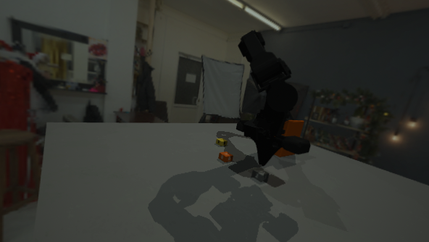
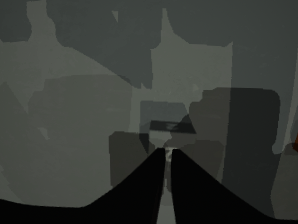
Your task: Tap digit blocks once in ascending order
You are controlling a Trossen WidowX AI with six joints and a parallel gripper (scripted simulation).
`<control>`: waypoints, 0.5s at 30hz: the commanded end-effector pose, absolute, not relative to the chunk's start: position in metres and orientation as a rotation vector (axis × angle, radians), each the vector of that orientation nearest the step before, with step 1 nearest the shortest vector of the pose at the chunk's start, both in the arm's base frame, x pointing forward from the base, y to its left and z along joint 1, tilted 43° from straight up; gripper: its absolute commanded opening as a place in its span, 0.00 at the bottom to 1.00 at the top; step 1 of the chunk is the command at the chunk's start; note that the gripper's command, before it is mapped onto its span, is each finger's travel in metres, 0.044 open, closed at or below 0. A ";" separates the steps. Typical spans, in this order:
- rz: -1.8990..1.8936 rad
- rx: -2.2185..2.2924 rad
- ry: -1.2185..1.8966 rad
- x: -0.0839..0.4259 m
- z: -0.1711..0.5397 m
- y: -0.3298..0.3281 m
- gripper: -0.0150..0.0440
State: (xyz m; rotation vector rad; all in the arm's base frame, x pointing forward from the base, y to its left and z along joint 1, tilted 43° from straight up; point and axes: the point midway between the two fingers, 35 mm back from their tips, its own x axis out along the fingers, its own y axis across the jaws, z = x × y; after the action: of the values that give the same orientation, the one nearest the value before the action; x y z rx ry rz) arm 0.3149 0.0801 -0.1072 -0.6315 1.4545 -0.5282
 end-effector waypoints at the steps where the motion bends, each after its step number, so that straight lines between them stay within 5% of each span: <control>1: -0.531 -0.623 1.456 0.316 -0.096 0.091 0.29; 5: -0.529 -0.622 1.457 0.311 -0.048 0.135 0.29; 15: -0.524 -0.620 1.459 0.314 -0.027 0.122 0.29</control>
State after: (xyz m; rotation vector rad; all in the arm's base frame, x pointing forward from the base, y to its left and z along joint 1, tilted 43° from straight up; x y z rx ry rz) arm 0.3112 0.1360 -0.0411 -0.6260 1.4514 -0.5185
